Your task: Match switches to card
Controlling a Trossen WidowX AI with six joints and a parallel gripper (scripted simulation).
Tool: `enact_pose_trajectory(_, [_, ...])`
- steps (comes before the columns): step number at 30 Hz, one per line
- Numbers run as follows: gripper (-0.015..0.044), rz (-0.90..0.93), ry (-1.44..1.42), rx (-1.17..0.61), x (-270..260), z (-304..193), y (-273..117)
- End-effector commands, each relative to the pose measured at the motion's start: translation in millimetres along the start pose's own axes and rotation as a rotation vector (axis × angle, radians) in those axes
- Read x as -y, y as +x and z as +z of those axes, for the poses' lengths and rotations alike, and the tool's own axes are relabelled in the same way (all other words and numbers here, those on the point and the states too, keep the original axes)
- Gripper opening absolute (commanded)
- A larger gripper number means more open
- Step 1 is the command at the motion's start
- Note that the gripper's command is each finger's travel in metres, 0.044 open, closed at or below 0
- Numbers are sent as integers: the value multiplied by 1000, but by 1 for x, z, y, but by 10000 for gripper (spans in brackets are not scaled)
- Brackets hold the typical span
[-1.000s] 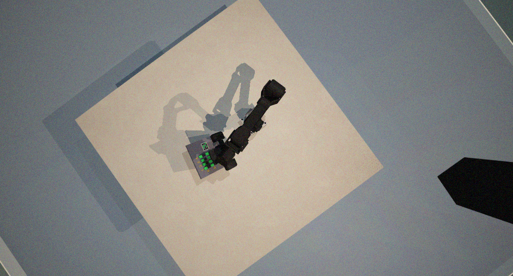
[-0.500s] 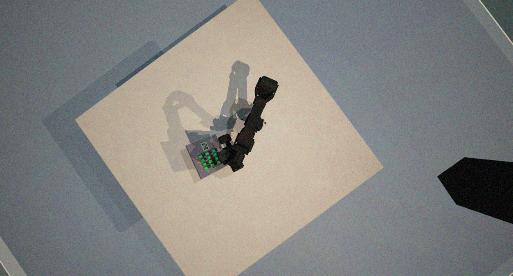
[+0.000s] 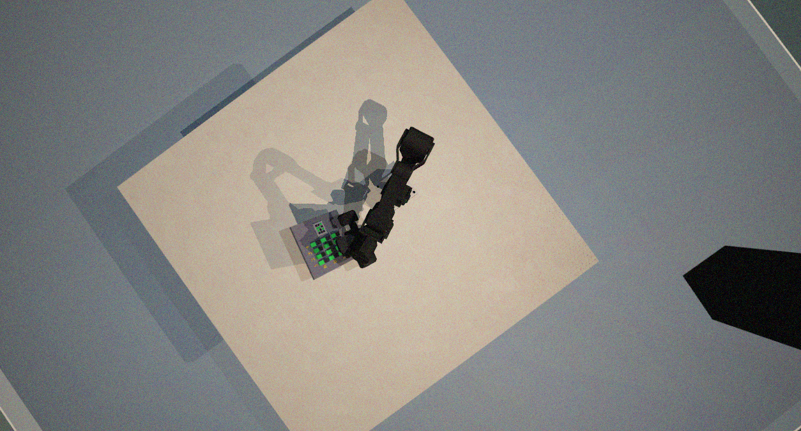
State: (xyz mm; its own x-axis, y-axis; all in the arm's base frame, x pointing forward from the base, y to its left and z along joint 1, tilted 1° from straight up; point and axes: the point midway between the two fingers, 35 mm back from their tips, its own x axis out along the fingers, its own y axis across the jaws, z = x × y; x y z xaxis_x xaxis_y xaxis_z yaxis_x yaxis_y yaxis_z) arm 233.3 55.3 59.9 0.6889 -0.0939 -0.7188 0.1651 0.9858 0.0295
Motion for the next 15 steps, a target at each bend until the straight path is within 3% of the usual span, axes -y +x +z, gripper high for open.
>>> enact_pose_trajectory(1, [0, -1, -6, -6, 0, -2, 5])
enact_pose_trajectory(15, [0, -1, -6, -6, 0, -2, 16])
